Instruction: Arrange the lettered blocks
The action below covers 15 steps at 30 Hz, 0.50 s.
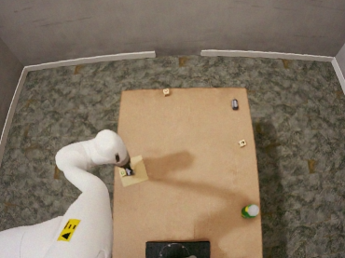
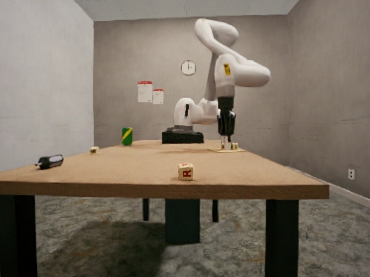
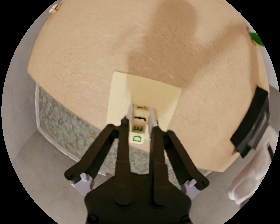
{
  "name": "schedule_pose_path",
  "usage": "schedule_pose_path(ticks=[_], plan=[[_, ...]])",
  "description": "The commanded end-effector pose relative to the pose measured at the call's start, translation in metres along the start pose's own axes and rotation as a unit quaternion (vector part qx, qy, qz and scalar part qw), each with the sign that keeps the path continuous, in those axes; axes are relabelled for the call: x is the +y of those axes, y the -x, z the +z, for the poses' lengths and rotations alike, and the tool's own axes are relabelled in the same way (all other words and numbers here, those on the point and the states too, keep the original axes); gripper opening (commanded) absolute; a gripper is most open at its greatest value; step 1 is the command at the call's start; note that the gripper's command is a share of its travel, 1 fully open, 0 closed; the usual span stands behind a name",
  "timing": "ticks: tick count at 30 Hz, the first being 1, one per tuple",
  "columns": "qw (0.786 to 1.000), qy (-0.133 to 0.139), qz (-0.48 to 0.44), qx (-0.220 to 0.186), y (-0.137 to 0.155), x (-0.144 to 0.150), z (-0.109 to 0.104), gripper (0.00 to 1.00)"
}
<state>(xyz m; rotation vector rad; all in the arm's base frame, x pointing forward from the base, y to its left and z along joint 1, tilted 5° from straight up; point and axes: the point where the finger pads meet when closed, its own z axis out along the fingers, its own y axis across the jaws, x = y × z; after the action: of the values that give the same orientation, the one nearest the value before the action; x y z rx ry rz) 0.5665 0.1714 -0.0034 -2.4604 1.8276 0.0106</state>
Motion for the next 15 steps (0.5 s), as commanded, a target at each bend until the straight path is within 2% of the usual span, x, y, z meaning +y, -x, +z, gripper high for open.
schedule_pose_path(ticks=[1,8,15], plan=[[1.000,-0.002,0.003,-0.003,0.0036,-0.0020,0.0016,0.29],[1.000,-0.002,0.003,-0.003,0.0036,-0.0020,0.0016,0.35],[1.000,-0.002,0.003,-0.003,0.0036,-0.0020,0.0016,0.35]])
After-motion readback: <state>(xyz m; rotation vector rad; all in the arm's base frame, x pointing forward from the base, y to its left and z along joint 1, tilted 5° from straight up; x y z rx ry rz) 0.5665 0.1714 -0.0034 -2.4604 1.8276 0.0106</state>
